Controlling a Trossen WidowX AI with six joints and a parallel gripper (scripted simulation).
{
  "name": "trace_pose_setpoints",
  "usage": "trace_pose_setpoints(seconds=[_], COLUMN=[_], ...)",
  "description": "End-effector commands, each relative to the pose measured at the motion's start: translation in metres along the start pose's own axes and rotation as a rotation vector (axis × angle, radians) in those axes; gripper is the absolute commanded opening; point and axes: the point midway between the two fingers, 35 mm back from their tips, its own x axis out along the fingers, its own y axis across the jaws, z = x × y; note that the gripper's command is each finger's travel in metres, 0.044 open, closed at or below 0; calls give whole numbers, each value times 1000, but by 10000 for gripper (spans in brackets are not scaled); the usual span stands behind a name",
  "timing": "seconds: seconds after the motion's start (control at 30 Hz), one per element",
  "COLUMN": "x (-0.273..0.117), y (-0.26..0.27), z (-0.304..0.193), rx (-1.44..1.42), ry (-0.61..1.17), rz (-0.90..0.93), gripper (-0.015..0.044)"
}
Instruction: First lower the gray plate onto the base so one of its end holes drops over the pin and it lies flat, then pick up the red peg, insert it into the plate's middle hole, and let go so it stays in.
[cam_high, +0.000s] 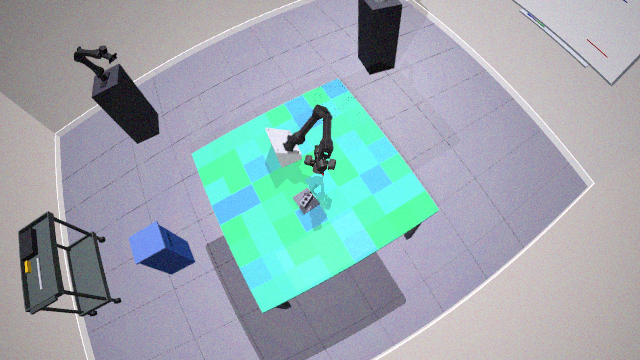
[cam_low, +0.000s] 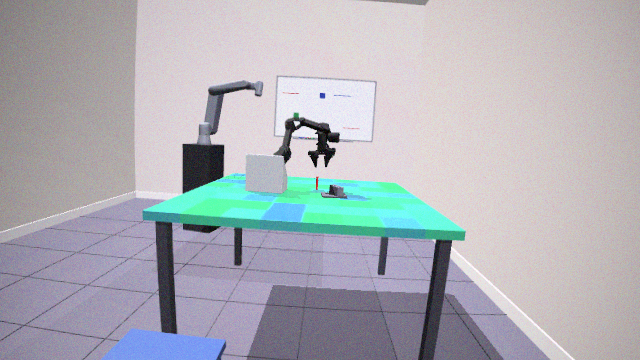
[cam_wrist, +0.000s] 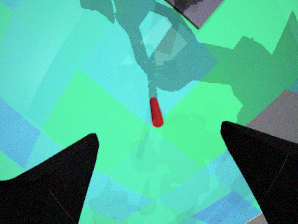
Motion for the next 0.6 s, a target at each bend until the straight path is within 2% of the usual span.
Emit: trace_pose_setpoints(seconds=[0.0, 0.3, 0.43, 0.57], x=[5, 5, 29, 32], y=[-4, -4, -4, -4], z=[-22, -22, -22, -22], rx=[311, 311, 310, 310], ry=[15, 15, 16, 16], rz=[3, 3, 4, 4], gripper=[440, 440, 440, 440])
